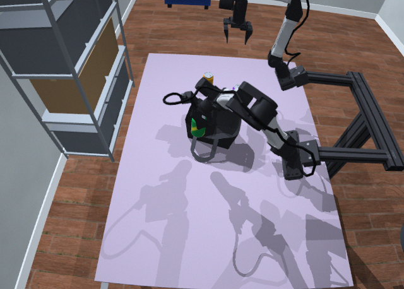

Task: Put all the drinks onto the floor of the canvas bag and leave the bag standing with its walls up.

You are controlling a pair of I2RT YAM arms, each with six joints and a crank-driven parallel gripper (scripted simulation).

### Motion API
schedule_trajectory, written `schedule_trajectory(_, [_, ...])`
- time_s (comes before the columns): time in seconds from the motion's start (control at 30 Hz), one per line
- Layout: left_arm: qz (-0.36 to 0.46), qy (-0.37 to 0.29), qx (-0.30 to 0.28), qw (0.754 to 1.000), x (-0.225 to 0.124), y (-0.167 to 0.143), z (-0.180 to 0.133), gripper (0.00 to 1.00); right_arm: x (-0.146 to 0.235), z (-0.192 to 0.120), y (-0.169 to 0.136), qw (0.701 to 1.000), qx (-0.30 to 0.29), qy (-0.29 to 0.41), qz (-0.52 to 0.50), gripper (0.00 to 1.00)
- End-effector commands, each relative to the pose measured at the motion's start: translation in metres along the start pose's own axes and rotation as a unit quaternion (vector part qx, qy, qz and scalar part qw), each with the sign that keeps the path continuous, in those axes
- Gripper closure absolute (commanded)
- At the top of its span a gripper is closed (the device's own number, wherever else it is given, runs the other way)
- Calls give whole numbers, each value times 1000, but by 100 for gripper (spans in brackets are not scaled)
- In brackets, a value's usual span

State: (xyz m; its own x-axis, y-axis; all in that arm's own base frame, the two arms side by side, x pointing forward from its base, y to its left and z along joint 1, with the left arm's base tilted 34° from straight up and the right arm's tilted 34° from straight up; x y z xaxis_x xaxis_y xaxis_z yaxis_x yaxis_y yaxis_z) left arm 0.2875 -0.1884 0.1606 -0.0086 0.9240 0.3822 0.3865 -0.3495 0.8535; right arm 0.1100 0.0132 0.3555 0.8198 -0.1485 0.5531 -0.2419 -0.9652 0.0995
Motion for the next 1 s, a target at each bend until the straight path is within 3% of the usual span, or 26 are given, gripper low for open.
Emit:
schedule_trajectory(0.0, [-17, -1, -12, 1000, -16, 15, -4, 26, 0, -5, 1, 1000, -1, 18, -1, 0])
schedule_trajectory(0.3, [-26, -4, -17, 1000, -41, 27, -5, 26, 0, -5, 1, 1000, -1, 18, -1, 0])
schedule_trajectory(0.5, [-47, -4, -40, 998, -26, 42, -9, 26, 0, -5, 1, 1000, -1, 18, -1, 0])
schedule_trajectory(0.67, [-47, -4, -40, 998, -26, 40, -9, 26, 0, -5, 1, 1000, -1, 18, -1, 0])
schedule_trajectory(0.73, [-32, -2, -27, 999, -25, 24, -8, 26, 0, -5, 1, 1000, -1, 18, -1, 0])
schedule_trajectory(0.97, [-39, -3, -33, 999, -25, 31, -8, 26, 0, -5, 1, 1000, -1, 18, -1, 0])
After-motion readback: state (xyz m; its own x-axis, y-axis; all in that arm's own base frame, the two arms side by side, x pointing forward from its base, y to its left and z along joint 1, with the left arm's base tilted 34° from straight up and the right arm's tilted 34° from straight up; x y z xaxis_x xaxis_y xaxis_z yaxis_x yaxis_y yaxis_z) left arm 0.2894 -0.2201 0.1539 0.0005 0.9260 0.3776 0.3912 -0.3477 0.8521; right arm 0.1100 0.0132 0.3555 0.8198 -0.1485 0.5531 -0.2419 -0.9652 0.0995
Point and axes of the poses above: on each arm, the point where the finger pads meet when closed, its own z axis out along the fingers, its own x axis across the jaws, y = z × x, the point moved 9 cm from there along -z, back along the fingers, and after that the axes turned 11 degrees about z, right-handed, at the moved point
